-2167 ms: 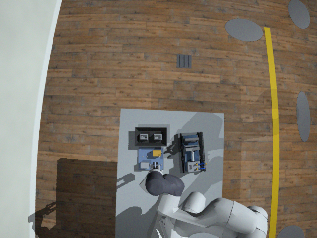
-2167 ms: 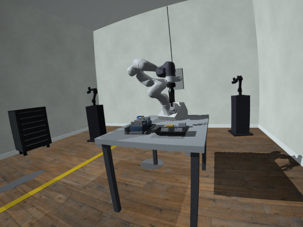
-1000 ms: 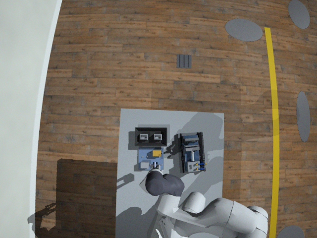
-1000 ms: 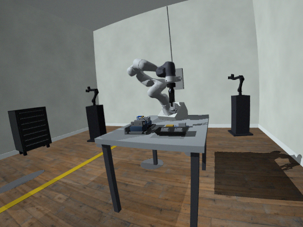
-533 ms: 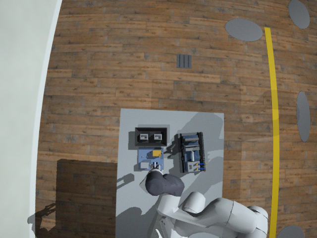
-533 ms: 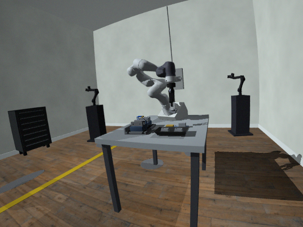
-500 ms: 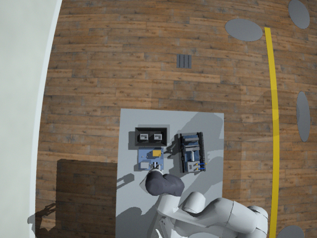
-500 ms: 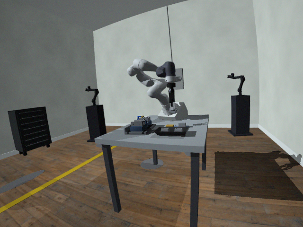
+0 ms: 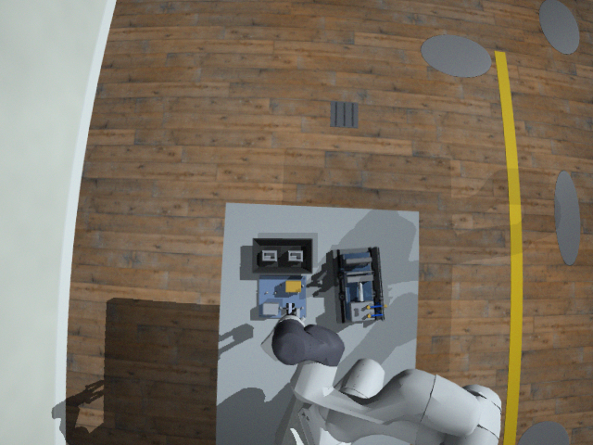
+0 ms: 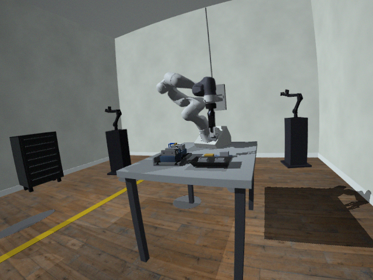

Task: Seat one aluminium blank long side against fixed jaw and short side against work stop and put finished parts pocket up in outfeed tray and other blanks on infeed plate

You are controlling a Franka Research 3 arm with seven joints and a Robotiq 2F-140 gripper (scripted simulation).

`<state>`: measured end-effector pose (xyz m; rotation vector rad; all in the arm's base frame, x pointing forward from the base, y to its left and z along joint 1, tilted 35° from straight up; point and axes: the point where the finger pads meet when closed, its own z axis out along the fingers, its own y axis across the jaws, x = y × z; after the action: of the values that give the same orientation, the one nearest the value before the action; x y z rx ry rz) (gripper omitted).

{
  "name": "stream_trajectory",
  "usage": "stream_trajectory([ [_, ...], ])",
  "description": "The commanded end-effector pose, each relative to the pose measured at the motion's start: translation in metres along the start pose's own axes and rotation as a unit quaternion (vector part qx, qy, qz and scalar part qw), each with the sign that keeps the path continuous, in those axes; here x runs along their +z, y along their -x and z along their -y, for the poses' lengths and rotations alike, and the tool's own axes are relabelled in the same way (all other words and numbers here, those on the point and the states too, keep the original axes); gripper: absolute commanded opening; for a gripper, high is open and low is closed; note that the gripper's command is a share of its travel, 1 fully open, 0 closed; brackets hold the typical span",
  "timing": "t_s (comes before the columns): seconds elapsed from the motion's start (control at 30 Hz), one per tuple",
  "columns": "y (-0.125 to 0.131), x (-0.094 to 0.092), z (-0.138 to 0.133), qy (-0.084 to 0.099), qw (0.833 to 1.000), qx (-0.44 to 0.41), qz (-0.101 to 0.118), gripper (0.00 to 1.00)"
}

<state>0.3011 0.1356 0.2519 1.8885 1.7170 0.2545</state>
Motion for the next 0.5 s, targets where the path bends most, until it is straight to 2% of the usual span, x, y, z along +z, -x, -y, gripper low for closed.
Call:
stream_trajectory([
  [0.0,-0.002,0.004,-0.002,0.003,1.0,0.002,-0.003,0.0],
  [0.47,-0.002,0.027,-0.002,0.003,1.0,0.002,-0.003,0.0],
])
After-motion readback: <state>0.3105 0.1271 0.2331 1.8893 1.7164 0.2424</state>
